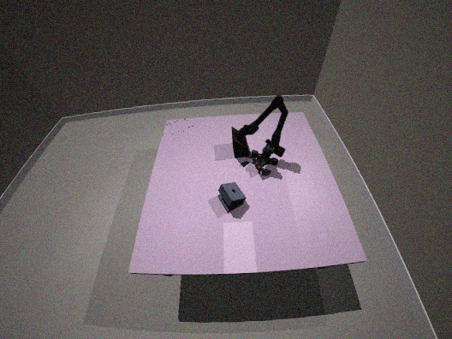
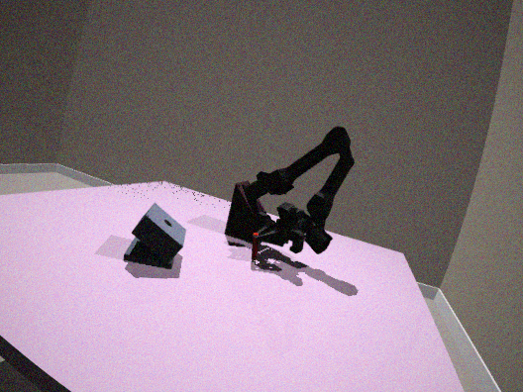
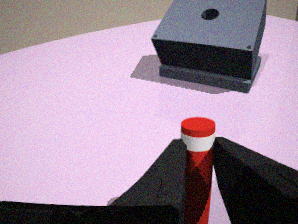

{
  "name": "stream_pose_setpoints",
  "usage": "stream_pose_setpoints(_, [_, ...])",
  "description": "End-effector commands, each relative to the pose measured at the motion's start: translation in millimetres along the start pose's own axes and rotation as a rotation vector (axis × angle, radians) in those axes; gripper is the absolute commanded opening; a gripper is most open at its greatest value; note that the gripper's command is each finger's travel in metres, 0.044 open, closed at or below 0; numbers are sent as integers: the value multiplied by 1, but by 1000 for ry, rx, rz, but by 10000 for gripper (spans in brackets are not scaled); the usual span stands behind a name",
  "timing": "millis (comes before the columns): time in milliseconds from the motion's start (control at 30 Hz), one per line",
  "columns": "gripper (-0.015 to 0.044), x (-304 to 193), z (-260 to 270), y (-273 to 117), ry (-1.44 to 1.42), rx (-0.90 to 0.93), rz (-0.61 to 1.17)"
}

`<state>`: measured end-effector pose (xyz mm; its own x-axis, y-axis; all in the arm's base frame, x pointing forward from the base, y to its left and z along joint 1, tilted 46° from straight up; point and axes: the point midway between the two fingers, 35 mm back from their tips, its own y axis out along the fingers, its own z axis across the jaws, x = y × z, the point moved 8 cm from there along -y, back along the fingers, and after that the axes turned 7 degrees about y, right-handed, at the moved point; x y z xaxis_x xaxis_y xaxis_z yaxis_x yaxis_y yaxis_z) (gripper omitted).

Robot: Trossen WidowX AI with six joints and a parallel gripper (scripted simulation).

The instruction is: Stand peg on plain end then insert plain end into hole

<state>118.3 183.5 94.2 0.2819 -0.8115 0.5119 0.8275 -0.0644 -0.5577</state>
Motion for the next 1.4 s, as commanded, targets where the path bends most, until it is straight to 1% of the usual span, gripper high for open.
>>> stream_pose_setpoints(0, [51,-4,2,-3,7,10,-32])
stream_pose_setpoints(167, [51,0,3,-3,6,6,4])
stream_pose_setpoints(1367, [51,-8,-4,-5,-20,-2,-12])
